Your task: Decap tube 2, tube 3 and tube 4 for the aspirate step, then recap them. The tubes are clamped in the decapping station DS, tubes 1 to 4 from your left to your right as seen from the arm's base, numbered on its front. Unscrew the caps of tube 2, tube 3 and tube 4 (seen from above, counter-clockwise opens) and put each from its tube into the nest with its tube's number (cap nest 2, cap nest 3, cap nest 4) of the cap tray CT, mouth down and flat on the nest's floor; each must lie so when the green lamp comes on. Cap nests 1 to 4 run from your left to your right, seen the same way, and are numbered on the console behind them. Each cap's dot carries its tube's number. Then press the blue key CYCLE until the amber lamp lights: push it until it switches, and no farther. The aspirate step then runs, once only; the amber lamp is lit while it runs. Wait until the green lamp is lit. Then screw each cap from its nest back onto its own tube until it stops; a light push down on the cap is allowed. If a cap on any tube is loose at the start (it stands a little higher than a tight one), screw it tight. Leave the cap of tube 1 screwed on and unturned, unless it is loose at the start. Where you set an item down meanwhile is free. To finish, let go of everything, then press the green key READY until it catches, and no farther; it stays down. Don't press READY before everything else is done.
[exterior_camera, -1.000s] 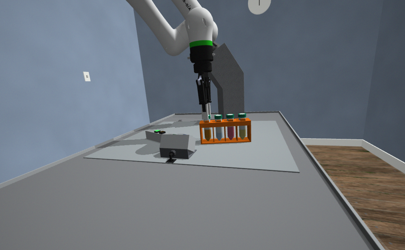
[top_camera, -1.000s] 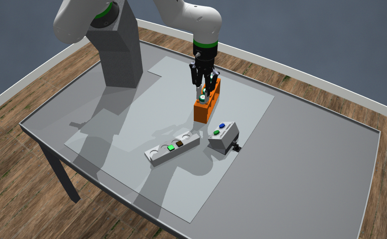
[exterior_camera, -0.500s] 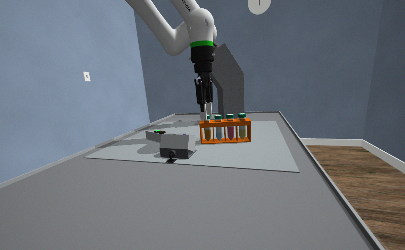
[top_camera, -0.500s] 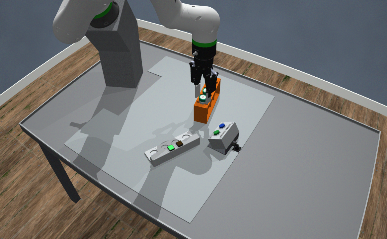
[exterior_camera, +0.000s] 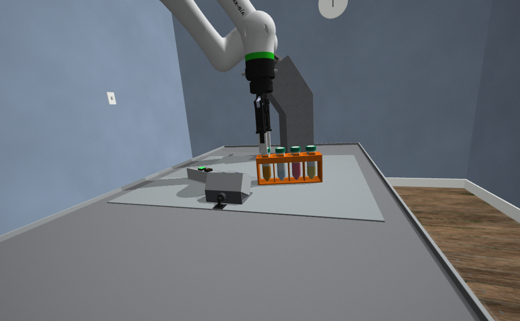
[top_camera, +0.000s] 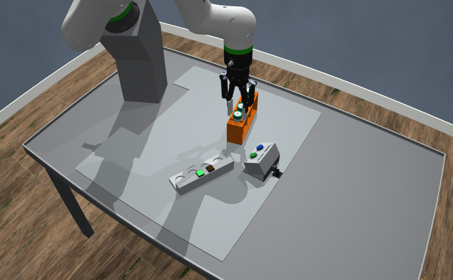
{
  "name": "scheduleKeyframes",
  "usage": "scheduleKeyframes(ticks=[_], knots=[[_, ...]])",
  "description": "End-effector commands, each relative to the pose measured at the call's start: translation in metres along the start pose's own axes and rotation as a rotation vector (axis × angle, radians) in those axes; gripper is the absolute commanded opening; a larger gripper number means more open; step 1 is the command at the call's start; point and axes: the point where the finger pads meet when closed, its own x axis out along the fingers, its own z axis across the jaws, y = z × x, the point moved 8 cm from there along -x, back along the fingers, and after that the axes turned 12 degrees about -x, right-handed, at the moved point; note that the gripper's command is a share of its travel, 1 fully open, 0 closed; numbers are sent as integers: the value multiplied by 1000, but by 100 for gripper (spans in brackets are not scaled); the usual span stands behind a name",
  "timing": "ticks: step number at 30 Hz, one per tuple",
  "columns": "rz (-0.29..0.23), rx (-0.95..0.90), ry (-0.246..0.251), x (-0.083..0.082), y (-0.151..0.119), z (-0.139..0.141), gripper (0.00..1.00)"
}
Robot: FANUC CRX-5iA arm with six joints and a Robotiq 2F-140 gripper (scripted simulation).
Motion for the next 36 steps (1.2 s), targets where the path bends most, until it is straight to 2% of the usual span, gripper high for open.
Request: scheduleKeyframes(ticks=[1, 6, 8, 12, 18, 19, 33, 36], knots=[[7, -210, 11, 0, 0, 1, 35], [8, -410, 10, 0, 0, 1, 35], [8, -410, 10, 0, 0, 1, 35], [9, -555, 9, 0, 0, 1, 35], [9, -555, 9, 0, 0, 1, 35], [9, -555, 9, 0, 0, 1, 0], [9, -555, 9, 0, 0, 1, 0], [8, -455, 10, 0, 0, 1, 0]])
